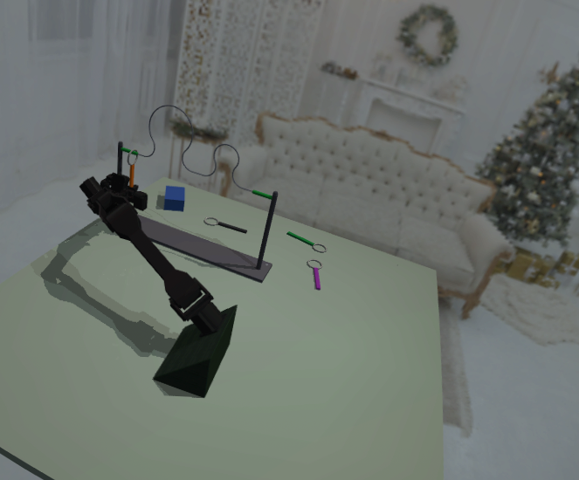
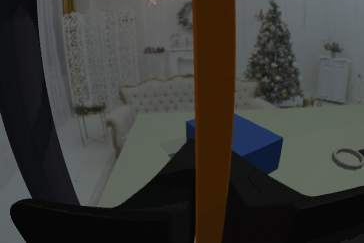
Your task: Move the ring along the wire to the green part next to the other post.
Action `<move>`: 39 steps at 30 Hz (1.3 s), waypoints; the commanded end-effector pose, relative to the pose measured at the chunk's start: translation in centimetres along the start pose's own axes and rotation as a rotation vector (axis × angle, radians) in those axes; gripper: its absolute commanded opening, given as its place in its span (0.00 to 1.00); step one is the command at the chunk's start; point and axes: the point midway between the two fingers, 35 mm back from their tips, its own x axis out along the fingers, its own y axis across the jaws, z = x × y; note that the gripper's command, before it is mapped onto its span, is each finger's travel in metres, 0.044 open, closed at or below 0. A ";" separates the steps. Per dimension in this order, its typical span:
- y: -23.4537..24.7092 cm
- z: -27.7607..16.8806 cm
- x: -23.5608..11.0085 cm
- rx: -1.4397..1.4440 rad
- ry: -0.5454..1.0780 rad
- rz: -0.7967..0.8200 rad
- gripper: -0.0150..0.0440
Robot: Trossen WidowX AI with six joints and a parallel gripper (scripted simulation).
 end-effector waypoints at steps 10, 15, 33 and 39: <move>0.0 0.0 0.0 0.000 0.000 0.000 0.00; -0.1 1.0 0.0 -0.005 -0.001 0.004 0.00; -0.2 1.7 0.0 -0.008 -0.003 0.008 0.00; -0.2 1.7 0.0 -0.008 -0.003 0.008 0.00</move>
